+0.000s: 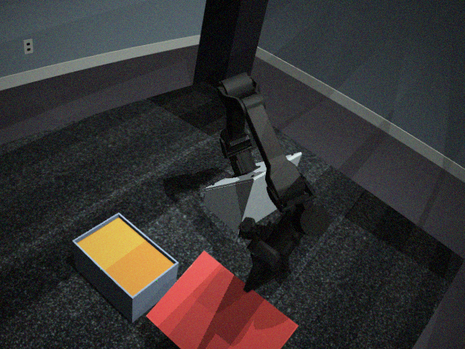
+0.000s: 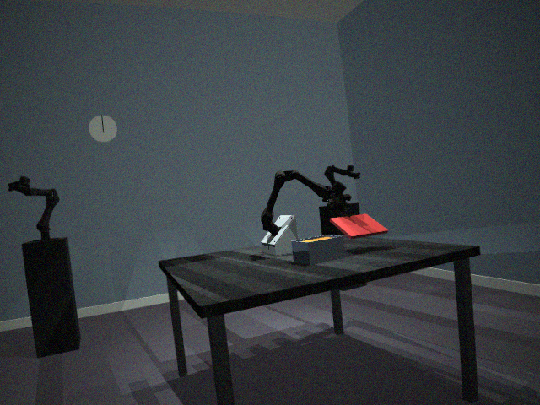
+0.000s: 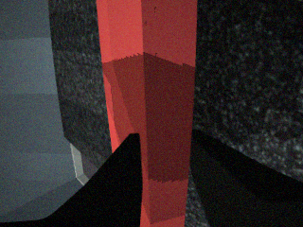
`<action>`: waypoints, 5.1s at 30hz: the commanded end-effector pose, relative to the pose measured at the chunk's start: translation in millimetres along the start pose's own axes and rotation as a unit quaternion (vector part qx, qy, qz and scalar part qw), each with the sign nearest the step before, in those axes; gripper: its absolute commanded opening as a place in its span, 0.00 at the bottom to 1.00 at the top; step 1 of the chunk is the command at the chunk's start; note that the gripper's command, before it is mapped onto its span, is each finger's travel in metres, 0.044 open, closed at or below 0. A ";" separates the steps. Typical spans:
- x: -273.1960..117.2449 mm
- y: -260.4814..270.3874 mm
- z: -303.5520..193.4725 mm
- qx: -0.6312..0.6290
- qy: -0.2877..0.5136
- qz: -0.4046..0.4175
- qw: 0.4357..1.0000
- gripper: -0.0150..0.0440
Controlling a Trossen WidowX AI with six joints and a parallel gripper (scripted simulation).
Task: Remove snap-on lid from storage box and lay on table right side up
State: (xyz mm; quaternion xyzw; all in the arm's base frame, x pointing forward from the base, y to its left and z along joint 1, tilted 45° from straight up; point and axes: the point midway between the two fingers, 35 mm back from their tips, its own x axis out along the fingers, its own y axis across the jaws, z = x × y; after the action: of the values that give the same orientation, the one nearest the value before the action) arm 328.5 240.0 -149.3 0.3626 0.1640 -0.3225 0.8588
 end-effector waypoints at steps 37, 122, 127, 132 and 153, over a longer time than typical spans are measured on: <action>20.7 -23.8 0.6 -0.001 -0.001 0.002 1.000 0.25; 65.2 -76.1 1.8 -0.001 -0.003 0.002 1.000 0.25; 67.8 -79.2 1.9 -0.001 -0.003 0.002 1.000 0.25; 70.4 -82.3 2.0 -0.001 -0.003 0.002 1.000 0.25; 70.3 -79.8 -1.9 0.000 -0.002 0.007 1.000 0.39</action>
State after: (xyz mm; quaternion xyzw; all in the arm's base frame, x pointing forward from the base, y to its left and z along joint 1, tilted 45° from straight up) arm 326.0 167.9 -228.5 0.3683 0.1570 -0.3105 0.8621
